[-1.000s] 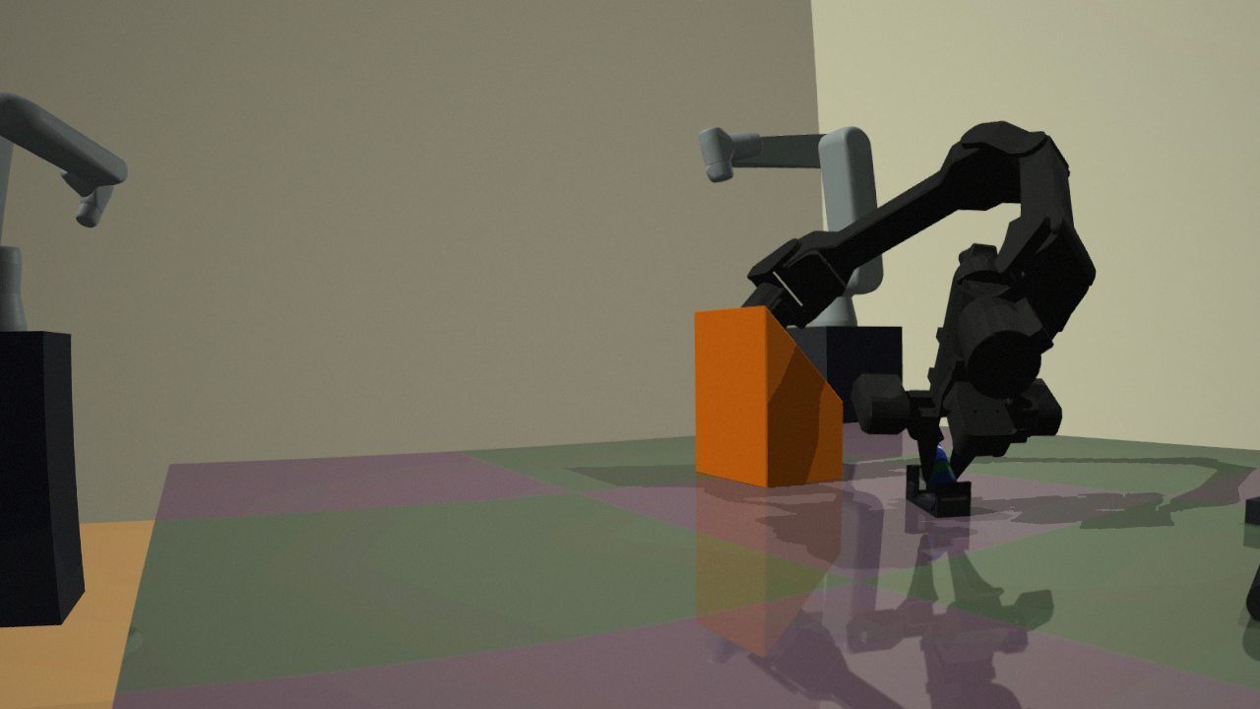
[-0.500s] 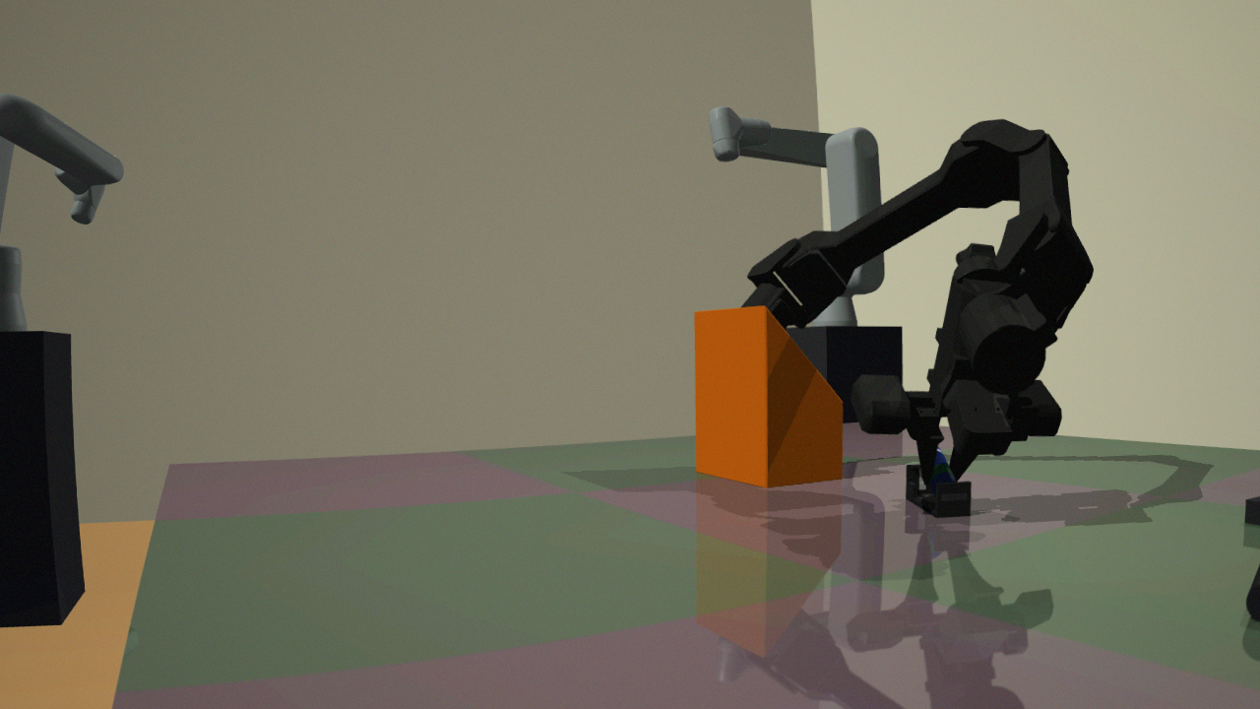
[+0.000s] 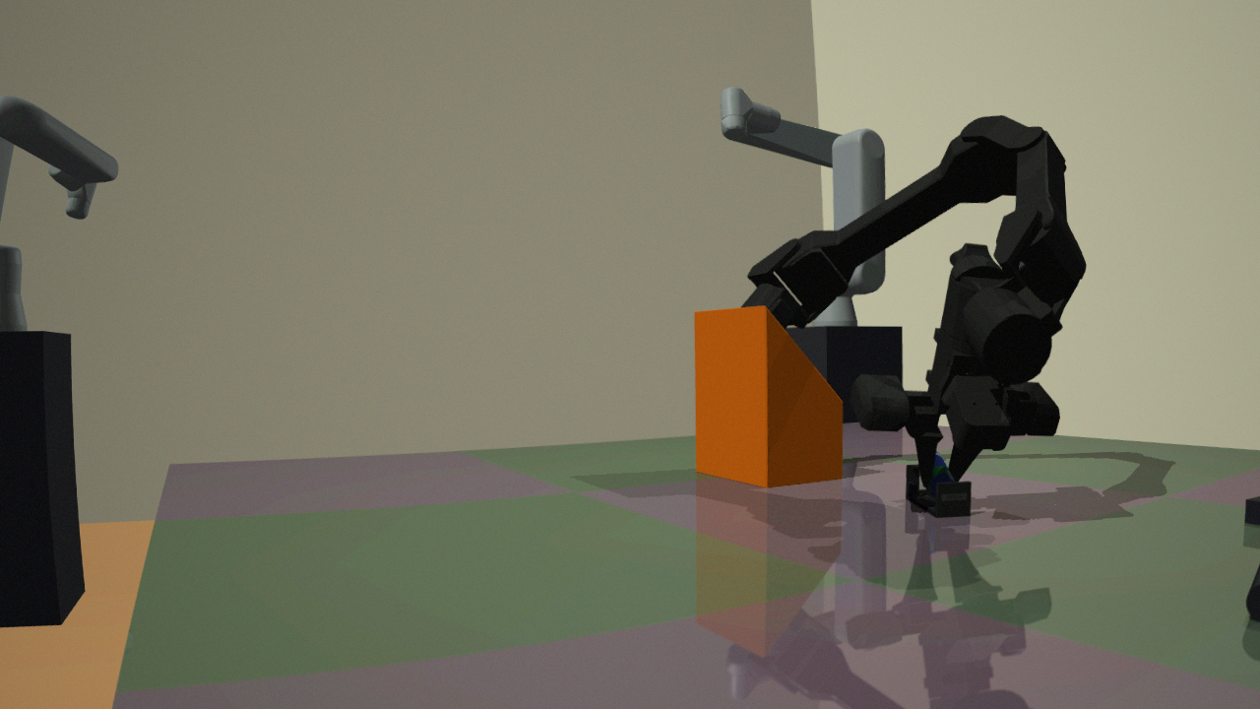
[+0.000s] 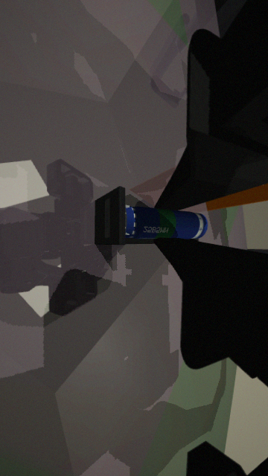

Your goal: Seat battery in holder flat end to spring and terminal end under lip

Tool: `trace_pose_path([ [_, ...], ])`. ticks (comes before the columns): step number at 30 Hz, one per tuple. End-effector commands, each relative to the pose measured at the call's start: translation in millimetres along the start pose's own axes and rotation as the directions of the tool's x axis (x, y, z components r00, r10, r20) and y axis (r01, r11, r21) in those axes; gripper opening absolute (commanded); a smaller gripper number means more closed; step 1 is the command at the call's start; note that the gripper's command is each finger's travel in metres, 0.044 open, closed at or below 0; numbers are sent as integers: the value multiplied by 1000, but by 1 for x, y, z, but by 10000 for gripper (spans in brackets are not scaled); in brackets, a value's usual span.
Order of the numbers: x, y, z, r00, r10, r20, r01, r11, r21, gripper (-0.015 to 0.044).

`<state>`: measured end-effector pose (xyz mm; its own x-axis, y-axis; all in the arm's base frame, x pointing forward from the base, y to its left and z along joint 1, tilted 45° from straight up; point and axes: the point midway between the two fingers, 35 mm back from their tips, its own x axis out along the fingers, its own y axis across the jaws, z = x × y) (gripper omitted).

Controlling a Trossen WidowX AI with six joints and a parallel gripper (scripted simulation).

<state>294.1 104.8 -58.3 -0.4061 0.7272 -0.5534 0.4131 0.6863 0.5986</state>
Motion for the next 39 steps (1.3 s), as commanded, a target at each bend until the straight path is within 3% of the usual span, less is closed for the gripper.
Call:
trace_pose_path([
  [1,2,-3,3,999,-19,26,19,1000,-4,77],
  [39,9,-3,0,980,-38,197,35,999,19,77],
])
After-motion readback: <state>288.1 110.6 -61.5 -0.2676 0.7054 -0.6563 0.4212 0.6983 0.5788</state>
